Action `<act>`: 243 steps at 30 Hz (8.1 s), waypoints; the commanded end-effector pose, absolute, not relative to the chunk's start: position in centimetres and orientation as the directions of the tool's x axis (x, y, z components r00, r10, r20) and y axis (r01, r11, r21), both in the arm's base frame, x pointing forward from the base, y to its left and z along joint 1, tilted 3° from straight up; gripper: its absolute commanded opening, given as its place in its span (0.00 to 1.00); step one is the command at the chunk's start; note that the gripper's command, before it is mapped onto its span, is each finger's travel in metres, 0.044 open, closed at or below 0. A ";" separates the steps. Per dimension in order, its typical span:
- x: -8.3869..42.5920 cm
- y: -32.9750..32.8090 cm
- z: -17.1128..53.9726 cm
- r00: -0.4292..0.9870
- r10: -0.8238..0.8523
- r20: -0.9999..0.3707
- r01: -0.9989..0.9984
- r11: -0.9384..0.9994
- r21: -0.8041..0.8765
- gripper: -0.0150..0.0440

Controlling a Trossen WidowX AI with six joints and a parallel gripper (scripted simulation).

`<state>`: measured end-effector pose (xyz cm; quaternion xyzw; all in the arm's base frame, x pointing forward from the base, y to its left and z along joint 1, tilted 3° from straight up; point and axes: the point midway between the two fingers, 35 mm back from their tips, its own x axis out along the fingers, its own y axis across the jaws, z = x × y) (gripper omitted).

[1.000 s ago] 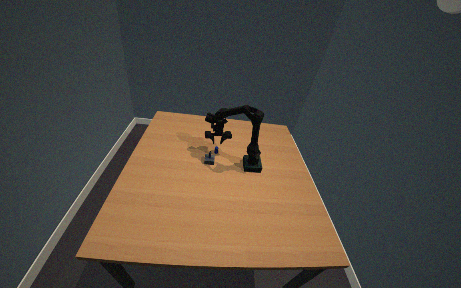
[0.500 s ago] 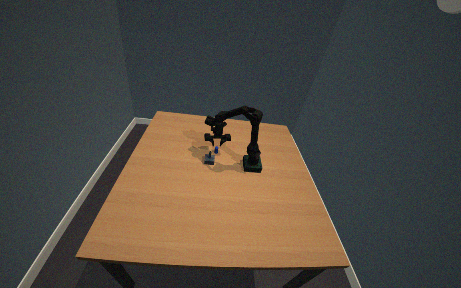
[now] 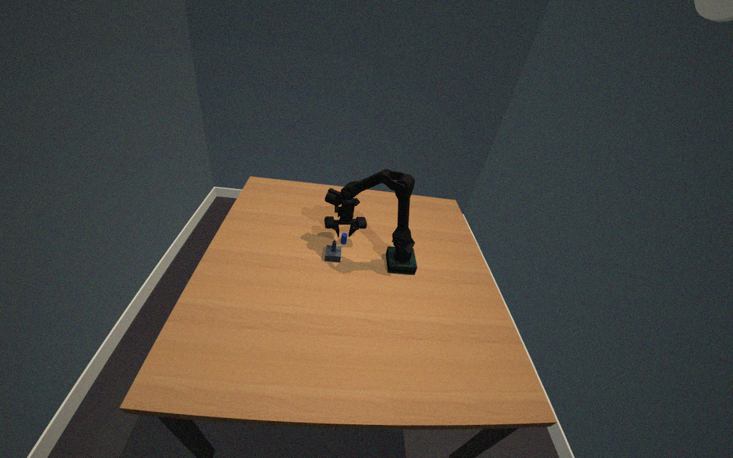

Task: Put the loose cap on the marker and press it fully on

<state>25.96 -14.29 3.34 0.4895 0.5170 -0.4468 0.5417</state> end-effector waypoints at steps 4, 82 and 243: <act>25.8 -14.2 1.9 0.057 0.024 -0.998 0.991 0.117 0.059 0.65; 29.9 -5.2 12.7 0.060 0.031 -0.998 0.991 0.116 0.064 0.25; 30.2 -4.3 9.7 0.061 0.032 -0.998 0.044 0.998 0.035 0.25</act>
